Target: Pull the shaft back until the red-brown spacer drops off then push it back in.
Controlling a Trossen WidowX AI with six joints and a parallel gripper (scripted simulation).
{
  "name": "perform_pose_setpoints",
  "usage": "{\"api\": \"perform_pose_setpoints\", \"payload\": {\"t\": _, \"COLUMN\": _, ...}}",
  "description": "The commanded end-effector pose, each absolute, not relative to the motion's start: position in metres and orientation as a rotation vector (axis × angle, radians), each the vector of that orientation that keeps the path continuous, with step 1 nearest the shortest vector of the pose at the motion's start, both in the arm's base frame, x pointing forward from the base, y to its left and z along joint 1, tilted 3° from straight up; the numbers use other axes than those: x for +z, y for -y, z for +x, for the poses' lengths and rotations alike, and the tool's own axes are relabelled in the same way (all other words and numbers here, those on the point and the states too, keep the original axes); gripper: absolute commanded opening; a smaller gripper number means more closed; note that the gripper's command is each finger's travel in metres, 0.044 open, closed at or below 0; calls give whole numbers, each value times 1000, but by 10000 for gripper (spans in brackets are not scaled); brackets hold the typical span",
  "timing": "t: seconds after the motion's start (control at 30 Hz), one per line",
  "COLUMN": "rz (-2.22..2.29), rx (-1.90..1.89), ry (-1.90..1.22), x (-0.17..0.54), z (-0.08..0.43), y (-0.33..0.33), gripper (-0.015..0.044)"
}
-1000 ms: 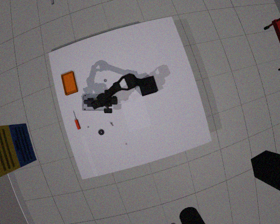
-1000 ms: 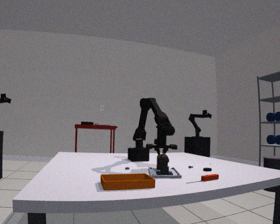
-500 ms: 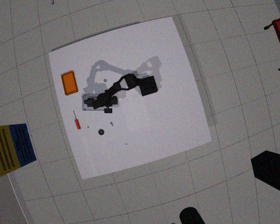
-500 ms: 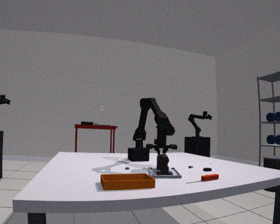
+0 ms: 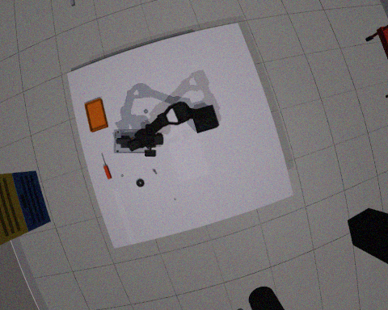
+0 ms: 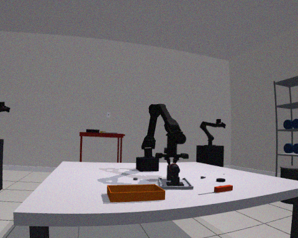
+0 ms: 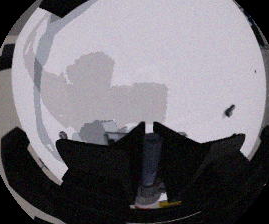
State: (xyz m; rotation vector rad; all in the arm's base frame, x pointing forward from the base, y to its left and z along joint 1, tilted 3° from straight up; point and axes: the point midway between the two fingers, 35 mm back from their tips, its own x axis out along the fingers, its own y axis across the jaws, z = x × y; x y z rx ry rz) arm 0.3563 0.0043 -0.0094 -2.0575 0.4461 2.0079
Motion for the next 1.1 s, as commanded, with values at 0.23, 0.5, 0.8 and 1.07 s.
{"api": "perform_pose_setpoints", "payload": {"t": 0.23, "rz": -2053, "rx": 2007, "ry": -447, "x": -9, "z": 355, "y": -5, "gripper": 0}}
{"api": "perform_pose_setpoints", "payload": {"t": 0.5, "rz": -2053, "rx": 2007, "ry": -447, "x": -10, "z": 354, "y": -6, "gripper": 0}}
{"api": "perform_pose_setpoints", "payload": {"t": 0.8, "rz": -2053, "rx": 2007, "ry": -447, "x": -10, "z": 353, "y": -6, "gripper": 0}}
{"api": "perform_pose_setpoints", "payload": {"t": 1.07, "rz": -2053, "rx": 2007, "ry": -447, "x": -10, "z": 352, "y": -7, "gripper": 0}}
